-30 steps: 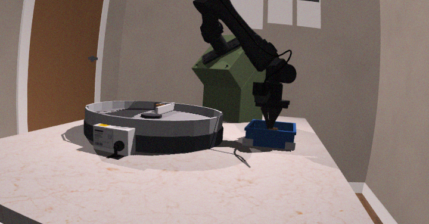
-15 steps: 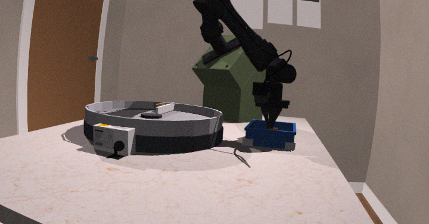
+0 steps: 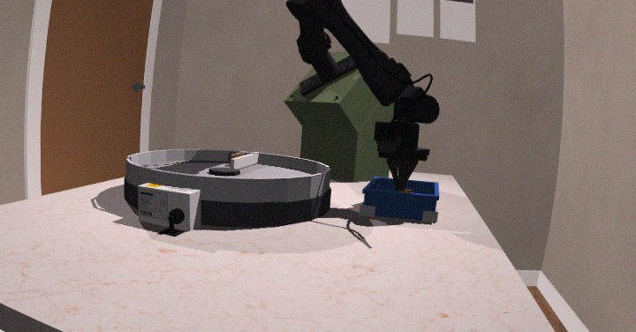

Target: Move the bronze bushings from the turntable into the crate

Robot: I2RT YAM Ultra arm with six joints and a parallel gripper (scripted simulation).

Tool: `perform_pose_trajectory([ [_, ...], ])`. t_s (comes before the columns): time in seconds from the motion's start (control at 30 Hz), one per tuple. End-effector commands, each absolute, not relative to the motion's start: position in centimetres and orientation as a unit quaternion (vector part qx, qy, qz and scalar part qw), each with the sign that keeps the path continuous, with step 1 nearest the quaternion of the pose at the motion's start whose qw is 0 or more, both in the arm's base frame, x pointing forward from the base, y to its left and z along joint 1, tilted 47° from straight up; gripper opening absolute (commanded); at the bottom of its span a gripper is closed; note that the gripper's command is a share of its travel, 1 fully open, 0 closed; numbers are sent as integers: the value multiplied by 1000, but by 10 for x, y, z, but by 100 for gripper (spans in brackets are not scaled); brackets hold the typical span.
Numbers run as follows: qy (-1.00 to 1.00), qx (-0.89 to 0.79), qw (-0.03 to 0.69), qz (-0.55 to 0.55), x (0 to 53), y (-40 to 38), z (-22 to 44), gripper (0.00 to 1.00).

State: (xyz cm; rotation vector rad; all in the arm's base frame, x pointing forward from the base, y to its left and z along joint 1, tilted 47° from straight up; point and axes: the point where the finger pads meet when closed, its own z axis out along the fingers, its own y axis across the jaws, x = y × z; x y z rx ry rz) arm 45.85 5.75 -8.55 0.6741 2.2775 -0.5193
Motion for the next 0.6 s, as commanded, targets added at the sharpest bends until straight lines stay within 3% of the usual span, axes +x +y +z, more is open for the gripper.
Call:
perform_pose_trajectory([
  [0.0,883,246,347,-197,452,66,-89,0],
  [0.57,881,250,354,-192,458,68,-82,0],
])
